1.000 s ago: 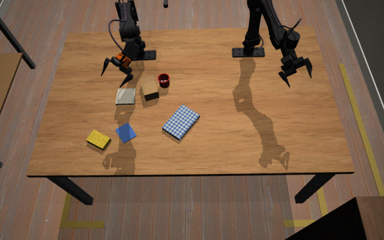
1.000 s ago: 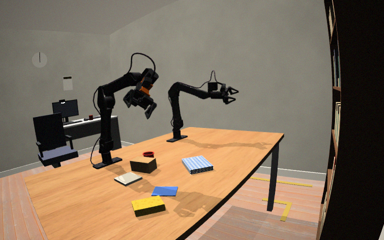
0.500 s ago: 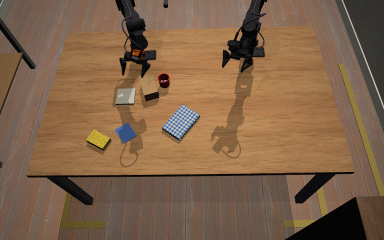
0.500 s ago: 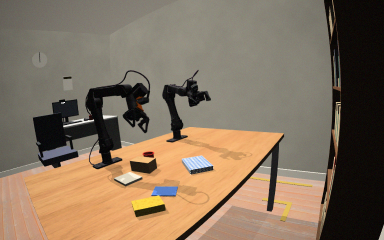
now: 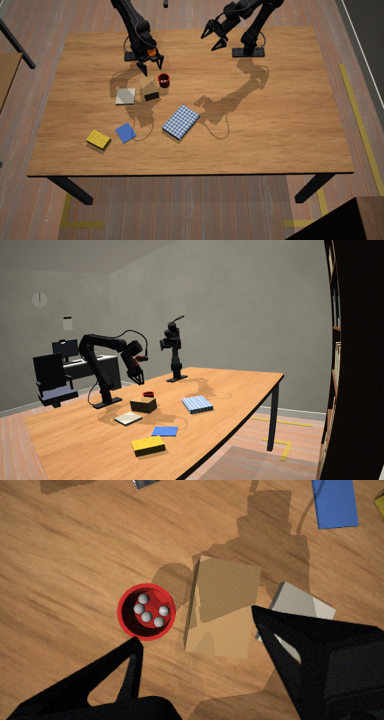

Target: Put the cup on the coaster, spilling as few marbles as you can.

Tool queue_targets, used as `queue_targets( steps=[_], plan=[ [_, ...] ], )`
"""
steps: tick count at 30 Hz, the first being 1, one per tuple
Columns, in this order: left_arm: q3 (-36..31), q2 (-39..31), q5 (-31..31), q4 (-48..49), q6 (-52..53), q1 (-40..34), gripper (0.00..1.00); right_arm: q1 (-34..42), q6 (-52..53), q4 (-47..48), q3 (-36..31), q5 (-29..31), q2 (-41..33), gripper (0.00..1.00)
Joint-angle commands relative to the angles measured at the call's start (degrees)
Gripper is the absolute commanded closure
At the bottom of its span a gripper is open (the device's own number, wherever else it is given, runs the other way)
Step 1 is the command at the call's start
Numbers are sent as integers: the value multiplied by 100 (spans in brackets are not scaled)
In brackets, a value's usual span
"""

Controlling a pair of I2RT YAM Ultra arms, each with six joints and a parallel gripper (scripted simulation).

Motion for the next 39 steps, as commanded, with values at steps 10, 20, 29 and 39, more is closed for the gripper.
queue_targets(
  steps=[10,20,29,39],
  plan=[
    [-282,-763,-284,-1030,-812,-1533,0,512,-144,554,-800,-705,-315,0],
    [-298,-821,-338,-952,-796,-1656,0,522,-131,549,-752,-692,-322,0],
    [-298,-821,-318,-953,-797,-1656,0,456,540,403,-638,-702,-207,7],
    [-298,-821,-318,-953,-797,-1656,0,347,2767,28,-158,-673,377,7]
  ],
)
